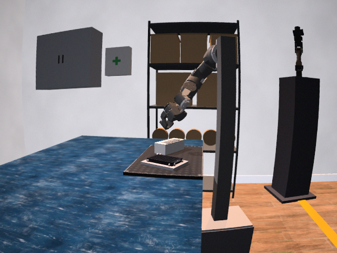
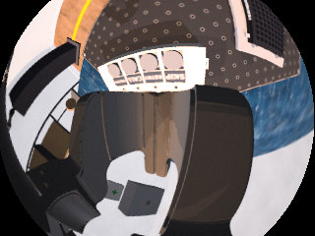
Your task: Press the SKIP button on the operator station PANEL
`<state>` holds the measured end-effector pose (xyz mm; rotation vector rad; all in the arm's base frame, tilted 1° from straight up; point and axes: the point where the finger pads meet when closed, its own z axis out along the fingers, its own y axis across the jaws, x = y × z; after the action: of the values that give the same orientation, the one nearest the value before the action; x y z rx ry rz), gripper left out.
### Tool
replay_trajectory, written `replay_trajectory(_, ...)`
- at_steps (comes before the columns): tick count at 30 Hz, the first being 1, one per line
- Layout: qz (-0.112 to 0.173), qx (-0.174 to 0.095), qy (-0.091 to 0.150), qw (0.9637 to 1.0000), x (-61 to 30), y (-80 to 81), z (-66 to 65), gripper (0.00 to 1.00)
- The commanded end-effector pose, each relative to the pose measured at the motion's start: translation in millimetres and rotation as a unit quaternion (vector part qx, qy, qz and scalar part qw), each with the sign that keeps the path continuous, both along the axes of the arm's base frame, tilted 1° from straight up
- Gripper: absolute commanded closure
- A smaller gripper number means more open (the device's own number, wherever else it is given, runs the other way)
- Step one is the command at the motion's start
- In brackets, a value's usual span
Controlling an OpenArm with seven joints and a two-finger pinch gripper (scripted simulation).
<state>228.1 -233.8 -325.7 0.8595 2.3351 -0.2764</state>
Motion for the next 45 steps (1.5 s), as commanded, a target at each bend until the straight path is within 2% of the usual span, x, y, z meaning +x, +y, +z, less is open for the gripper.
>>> replay_trajectory(1, -0.003, -0.003, -0.002, 1.0000, 0.8, -1.9, 1.4, 1.00)
replay_trajectory(19, -0.003, -0.003, -0.002, 1.0000, -1.7, -1.7, 0.5, 1.00)
replay_trajectory(24, -0.001, -0.001, -0.002, 1.0000, -3.8, 1.7, -31.2, 1.00)
replay_trajectory(36, -0.001, -0.001, -0.002, 1.0000, -3.8, 1.7, -31.2, 1.00)
replay_trajectory(41, -0.002, -0.001, -0.002, 1.0000, -4.7, 2.4, -58.6, 1.00)
replay_trajectory(45, -0.002, -0.001, -0.002, 1.0000, -4.7, 2.4, -58.6, 1.00)
